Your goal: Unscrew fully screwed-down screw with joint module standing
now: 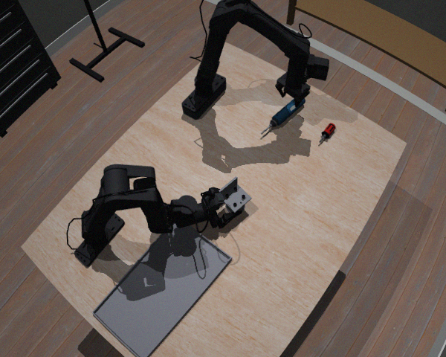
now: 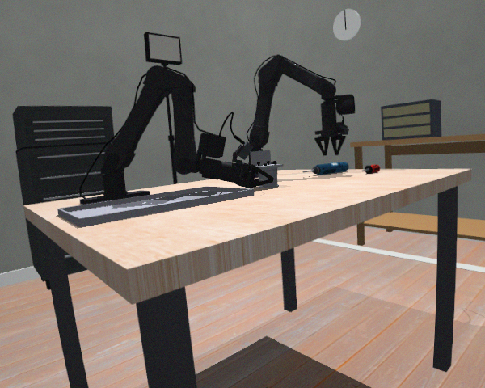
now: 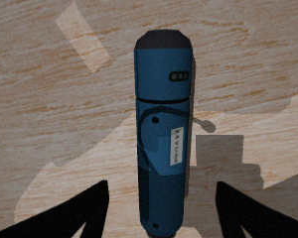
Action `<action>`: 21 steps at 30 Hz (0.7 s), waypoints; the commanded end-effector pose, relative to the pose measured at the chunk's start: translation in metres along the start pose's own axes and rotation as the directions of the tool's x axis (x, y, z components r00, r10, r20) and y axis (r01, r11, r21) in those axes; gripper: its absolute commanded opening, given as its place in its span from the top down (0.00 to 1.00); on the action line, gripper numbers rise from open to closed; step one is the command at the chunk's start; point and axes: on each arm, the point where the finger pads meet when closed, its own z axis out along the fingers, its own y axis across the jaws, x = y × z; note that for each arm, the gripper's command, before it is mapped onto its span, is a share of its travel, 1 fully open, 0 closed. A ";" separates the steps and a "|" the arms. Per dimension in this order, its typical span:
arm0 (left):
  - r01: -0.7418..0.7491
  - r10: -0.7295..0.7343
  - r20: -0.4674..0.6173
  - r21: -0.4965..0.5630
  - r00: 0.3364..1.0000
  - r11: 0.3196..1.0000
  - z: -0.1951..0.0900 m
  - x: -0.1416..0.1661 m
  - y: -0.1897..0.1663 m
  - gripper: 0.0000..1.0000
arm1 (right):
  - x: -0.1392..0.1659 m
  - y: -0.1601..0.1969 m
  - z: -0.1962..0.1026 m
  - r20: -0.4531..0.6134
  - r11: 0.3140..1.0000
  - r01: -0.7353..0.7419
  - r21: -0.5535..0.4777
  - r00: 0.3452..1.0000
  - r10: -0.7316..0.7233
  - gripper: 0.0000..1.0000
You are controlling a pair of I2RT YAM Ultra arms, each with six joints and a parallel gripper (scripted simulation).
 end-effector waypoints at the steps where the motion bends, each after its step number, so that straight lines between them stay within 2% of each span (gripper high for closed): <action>1: 0.000 0.000 0.018 0.010 1.000 1.000 -0.004 -0.003 -0.002 0.35 | -0.002 0.000 0.001 0.001 1.000 -0.002 0.002 1.000 0.002 0.26; 2: 0.000 0.000 0.018 0.010 1.000 1.000 -0.004 -0.003 -0.002 0.35 | -0.002 0.000 0.001 0.001 1.000 -0.002 0.002 1.000 0.002 0.37; 21: 0.000 0.000 0.018 0.010 1.000 1.000 -0.004 -0.003 -0.002 0.35 | -0.002 0.000 0.001 0.001 1.000 -0.002 0.002 1.000 0.002 0.39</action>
